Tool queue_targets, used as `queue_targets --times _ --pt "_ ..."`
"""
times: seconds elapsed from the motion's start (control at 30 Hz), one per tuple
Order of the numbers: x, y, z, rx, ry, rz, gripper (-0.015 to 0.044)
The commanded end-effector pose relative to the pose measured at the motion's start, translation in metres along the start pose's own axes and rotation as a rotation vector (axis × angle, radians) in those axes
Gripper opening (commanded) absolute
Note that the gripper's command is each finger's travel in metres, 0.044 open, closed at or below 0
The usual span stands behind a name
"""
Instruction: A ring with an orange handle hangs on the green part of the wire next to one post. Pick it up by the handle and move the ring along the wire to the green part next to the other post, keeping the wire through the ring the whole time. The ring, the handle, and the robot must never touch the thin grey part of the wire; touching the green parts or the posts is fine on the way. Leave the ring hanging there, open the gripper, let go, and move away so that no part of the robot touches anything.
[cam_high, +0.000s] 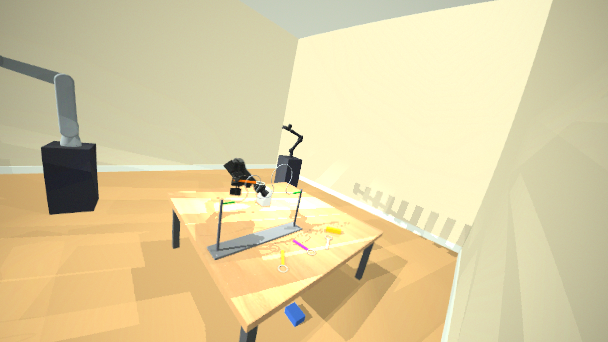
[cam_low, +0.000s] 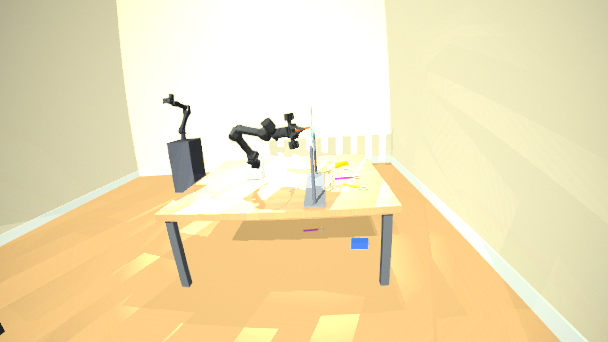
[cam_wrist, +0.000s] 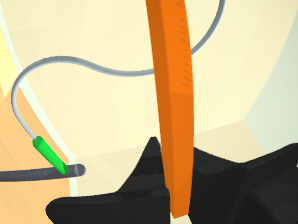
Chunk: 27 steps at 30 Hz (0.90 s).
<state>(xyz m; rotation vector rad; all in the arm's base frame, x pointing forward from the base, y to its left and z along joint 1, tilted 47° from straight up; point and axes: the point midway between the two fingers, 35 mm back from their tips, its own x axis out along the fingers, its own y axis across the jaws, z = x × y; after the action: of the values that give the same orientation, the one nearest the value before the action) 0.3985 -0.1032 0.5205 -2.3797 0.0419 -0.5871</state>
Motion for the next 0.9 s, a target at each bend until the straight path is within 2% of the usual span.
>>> queue_targets --times 0.0,0.5,0.87 --pt "0.000 -0.007 0.001 -0.078 -0.011 -0.050 -0.0150" --pt "0.001 -0.022 0.003 -0.317 -0.039 -0.185 -0.0150" --pt "0.002 -0.019 0.000 -0.370 -0.044 -0.216 -0.0150"
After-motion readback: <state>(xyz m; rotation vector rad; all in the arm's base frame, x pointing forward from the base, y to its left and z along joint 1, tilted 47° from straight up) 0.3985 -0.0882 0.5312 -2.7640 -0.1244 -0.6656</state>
